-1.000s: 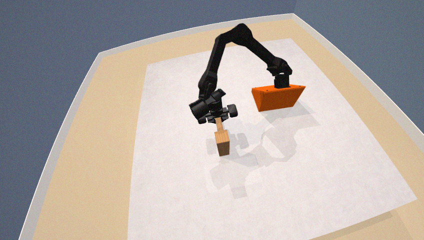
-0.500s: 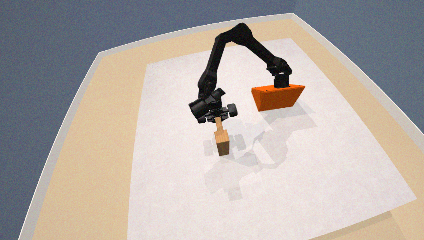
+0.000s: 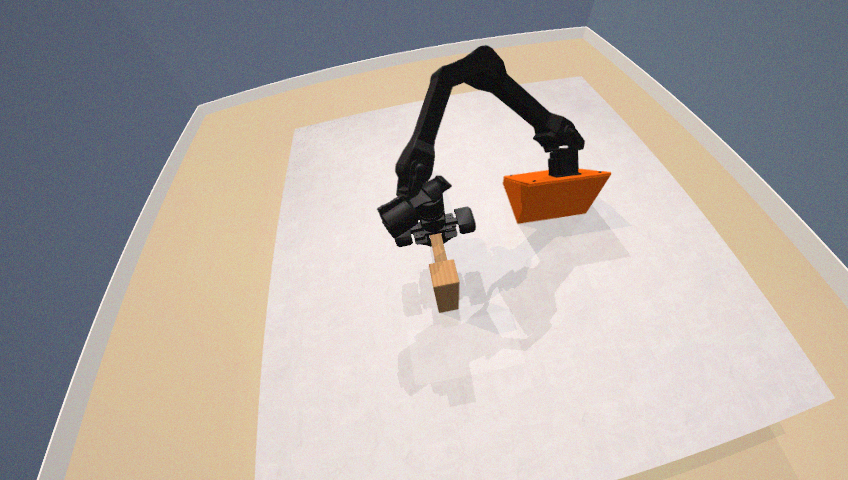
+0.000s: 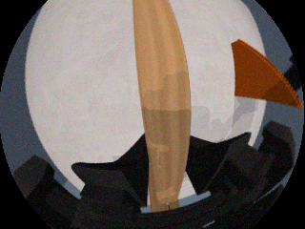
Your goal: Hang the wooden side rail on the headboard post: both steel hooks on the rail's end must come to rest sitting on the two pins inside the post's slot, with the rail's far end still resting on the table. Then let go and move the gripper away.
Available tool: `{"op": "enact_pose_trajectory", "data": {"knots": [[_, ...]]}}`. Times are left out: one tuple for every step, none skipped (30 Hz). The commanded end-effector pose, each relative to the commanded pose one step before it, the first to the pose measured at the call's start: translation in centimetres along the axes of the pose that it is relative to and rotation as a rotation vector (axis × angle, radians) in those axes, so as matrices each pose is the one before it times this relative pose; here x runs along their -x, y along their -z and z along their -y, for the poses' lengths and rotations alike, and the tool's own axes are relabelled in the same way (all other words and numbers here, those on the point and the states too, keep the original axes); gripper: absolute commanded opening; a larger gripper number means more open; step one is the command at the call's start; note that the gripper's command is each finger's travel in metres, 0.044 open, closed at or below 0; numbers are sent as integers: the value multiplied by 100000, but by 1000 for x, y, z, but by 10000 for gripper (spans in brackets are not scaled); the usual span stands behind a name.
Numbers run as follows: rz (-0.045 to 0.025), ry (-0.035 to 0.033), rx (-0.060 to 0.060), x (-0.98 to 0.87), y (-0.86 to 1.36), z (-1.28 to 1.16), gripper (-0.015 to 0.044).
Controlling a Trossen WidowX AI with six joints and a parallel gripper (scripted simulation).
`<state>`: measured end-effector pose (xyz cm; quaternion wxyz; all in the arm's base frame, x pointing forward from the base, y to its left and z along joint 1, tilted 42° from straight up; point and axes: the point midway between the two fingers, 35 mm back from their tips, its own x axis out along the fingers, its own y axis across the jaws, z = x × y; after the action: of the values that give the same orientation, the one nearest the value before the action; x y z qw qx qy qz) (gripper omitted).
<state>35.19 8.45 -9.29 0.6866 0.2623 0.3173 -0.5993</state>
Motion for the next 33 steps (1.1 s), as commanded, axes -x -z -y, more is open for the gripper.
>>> {"op": "enact_pose_trajectory", "data": {"knots": [[-481, -1853, -448, 801, 246, -302, 0], [-1, 0, 0, 17, 0, 0, 0], [-1, 0, 0, 17, 0, 0, 0], [-1, 0, 0, 17, 0, 0, 0], [-1, 0, 0, 17, 0, 0, 0], [-1, 0, 0, 17, 0, 0, 0], [-1, 0, 0, 17, 0, 0, 0], [-1, 0, 0, 17, 0, 0, 0], [-1, 0, 0, 17, 0, 0, 0], [-1, 0, 0, 17, 0, 0, 0], [-1, 0, 0, 17, 0, 0, 0], [-1, 0, 0, 17, 0, 0, 0], [-1, 0, 0, 17, 0, 0, 0], [-1, 0, 0, 17, 0, 0, 0], [-1, 0, 0, 17, 0, 0, 0], [-1, 0, 0, 17, 0, 0, 0], [-1, 0, 0, 17, 0, 0, 0], [-1, 0, 0, 17, 0, 0, 0], [-1, 0, 0, 17, 0, 0, 0], [-1, 0, 0, 17, 0, 0, 0], [-1, 0, 0, 17, 0, 0, 0], [-1, 0, 0, 17, 0, 0, 0], [-1, 0, 0, 17, 0, 0, 0], [-1, 0, 0, 17, 0, 0, 0], [-1, 0, 0, 17, 0, 0, 0], [-1, 0, 0, 17, 0, 0, 0], [-1, 0, 0, 17, 0, 0, 0], [-1, 0, 0, 17, 0, 0, 0], [-1, 0, 0, 17, 0, 0, 0], [-1, 0, 0, 17, 0, 0, 0], [-1, 0, 0, 17, 0, 0, 0], [-1, 0, 0, 17, 0, 0, 0], [-1, 0, 0, 17, 0, 0, 0]]}}
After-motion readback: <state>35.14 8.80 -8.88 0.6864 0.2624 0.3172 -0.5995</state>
